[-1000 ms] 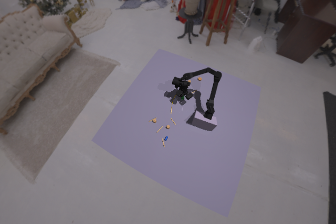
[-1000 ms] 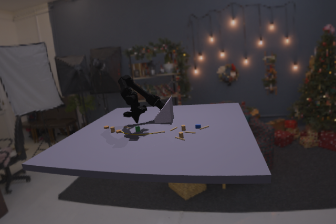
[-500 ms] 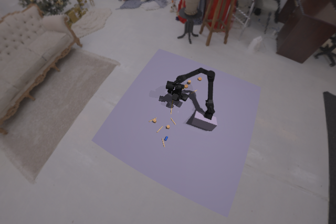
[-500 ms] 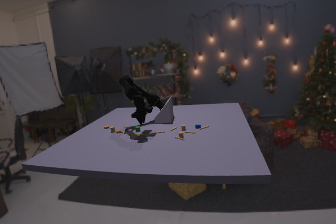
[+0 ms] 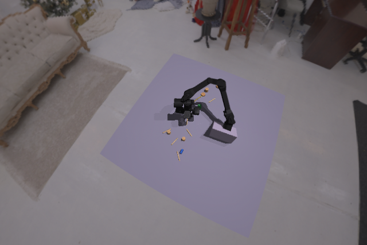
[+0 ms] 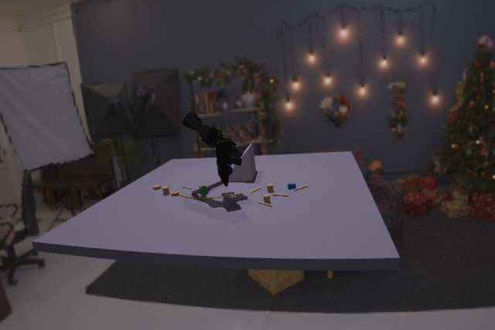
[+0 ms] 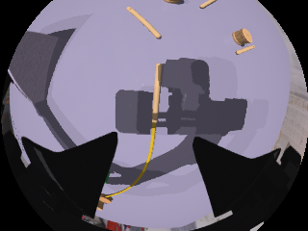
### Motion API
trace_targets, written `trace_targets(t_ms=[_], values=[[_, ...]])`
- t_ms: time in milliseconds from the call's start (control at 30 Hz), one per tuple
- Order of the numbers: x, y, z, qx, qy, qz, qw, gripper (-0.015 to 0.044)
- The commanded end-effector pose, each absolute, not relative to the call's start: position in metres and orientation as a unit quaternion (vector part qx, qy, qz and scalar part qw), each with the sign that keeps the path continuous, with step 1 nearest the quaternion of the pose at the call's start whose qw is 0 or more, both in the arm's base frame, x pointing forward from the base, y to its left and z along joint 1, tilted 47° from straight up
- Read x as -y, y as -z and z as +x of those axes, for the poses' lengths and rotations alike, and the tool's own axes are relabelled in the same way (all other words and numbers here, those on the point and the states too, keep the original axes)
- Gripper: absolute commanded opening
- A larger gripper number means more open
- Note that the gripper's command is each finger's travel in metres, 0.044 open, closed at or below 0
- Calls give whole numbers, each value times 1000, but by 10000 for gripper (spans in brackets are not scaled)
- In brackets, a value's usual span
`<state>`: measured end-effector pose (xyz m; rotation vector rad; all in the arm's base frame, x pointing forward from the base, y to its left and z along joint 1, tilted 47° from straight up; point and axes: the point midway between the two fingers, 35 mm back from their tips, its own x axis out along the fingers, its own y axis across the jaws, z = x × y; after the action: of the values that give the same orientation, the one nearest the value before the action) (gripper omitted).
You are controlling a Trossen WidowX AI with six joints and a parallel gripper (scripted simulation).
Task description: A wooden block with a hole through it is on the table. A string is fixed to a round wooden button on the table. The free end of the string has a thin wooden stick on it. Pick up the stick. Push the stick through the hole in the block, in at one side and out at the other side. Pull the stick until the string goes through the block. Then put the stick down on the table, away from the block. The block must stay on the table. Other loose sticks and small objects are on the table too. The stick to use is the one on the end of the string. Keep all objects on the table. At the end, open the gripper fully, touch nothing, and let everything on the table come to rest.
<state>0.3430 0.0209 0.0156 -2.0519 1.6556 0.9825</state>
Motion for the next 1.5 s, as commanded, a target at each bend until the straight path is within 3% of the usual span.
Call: trace_targets(t_ms=[0,167,200,1467], values=[[-22,-14,343,-579,-348,-720,159,256],[-22,-14,343,-579,-348,-720,159,125],[-22,-14,343,-579,-348,-720,159,121],[10,17,348,-579,-348,-720,159,121]])
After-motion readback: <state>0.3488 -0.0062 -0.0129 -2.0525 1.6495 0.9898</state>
